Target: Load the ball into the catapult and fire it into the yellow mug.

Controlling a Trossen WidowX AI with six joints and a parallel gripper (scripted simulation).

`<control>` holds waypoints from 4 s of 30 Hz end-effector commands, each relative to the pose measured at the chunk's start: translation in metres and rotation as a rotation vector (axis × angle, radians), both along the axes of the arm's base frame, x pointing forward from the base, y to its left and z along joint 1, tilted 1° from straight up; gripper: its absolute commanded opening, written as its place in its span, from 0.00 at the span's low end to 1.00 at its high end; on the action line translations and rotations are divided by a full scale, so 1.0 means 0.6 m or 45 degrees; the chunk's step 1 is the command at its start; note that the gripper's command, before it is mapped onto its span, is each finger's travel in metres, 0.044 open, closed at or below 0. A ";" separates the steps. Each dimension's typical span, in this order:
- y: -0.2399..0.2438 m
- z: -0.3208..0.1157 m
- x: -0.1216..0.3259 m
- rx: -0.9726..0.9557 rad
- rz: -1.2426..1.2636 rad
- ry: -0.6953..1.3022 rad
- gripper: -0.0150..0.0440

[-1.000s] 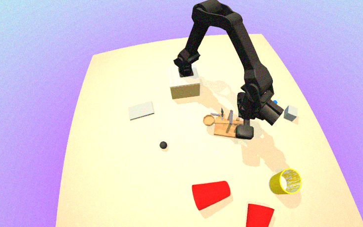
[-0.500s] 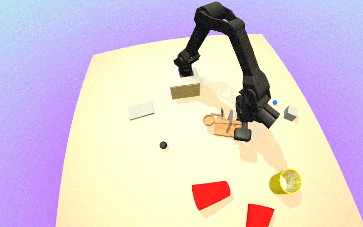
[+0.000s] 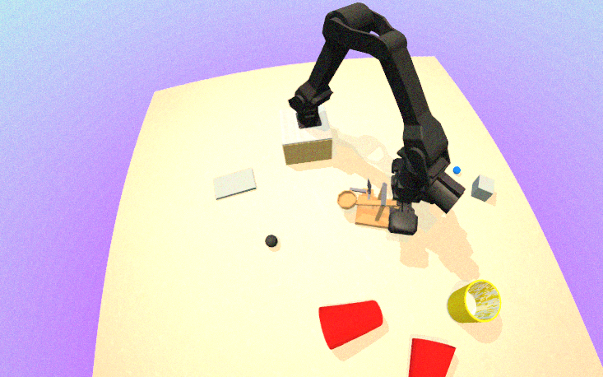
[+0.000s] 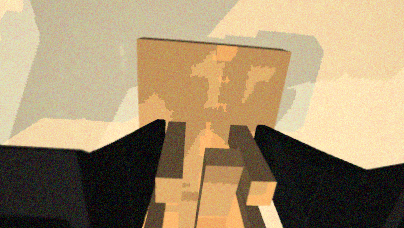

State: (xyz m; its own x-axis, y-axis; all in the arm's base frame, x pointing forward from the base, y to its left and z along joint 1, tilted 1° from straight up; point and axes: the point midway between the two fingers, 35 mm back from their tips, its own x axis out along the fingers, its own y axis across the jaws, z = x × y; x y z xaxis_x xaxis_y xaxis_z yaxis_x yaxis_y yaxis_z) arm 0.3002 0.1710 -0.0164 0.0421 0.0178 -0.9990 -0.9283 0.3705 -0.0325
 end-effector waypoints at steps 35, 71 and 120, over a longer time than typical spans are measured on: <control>-0.021 0.080 0.026 0.035 -0.933 0.011 0.25; -0.022 0.006 0.029 0.029 -0.931 0.021 0.25; -0.027 0.083 0.023 0.035 -0.932 0.011 1.00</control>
State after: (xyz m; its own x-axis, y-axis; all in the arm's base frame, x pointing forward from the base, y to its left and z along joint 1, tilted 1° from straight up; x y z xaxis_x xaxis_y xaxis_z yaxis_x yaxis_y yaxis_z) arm 0.3106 0.1537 0.0322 0.0256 0.0057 -0.9997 -0.4436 0.8962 -0.0062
